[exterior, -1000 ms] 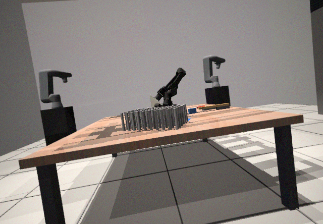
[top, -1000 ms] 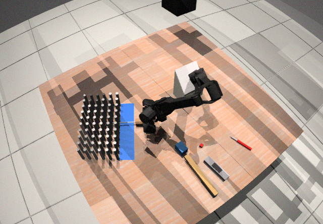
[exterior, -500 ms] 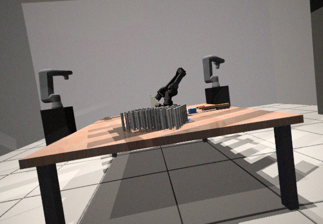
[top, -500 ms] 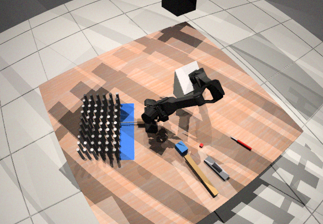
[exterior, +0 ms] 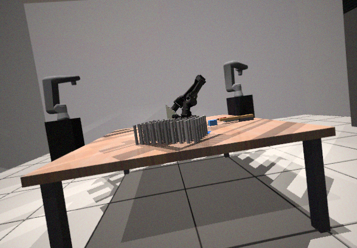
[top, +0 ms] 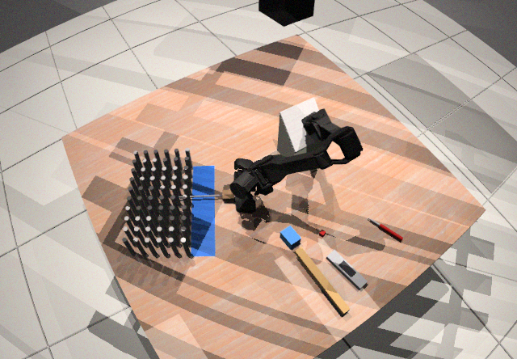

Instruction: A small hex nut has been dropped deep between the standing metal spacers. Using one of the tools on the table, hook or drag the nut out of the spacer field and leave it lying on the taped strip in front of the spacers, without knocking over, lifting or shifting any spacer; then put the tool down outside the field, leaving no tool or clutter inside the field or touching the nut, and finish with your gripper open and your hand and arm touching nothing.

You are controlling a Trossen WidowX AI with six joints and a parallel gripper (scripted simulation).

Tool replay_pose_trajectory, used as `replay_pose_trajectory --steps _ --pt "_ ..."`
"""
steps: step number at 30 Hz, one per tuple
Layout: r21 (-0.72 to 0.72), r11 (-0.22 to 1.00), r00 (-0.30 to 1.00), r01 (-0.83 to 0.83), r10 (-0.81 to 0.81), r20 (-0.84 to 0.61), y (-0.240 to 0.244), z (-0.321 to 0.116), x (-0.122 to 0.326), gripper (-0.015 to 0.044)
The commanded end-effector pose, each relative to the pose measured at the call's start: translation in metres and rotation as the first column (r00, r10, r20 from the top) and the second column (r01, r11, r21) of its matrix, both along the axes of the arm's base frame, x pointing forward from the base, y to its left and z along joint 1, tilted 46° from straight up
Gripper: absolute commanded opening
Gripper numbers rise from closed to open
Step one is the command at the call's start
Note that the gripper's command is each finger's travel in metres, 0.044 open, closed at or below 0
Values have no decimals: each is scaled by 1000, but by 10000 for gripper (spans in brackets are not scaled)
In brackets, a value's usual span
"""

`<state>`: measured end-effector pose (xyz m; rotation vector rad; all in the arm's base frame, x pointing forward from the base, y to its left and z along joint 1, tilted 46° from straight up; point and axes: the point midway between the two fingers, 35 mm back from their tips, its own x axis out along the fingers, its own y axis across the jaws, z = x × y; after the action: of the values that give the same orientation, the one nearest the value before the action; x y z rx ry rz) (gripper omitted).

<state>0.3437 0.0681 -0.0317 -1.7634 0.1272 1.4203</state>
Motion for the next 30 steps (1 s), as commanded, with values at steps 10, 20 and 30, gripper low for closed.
replay_pose_trajectory --steps 10,20,30 --pt "-3 1000 1000 5 -5 0 3 3 -8 0" --pt "-2 1000 1000 5 -5 -1 6 5 -13 0" --pt "-2 1000 1000 4 -4 -1 9 7 -19 0"
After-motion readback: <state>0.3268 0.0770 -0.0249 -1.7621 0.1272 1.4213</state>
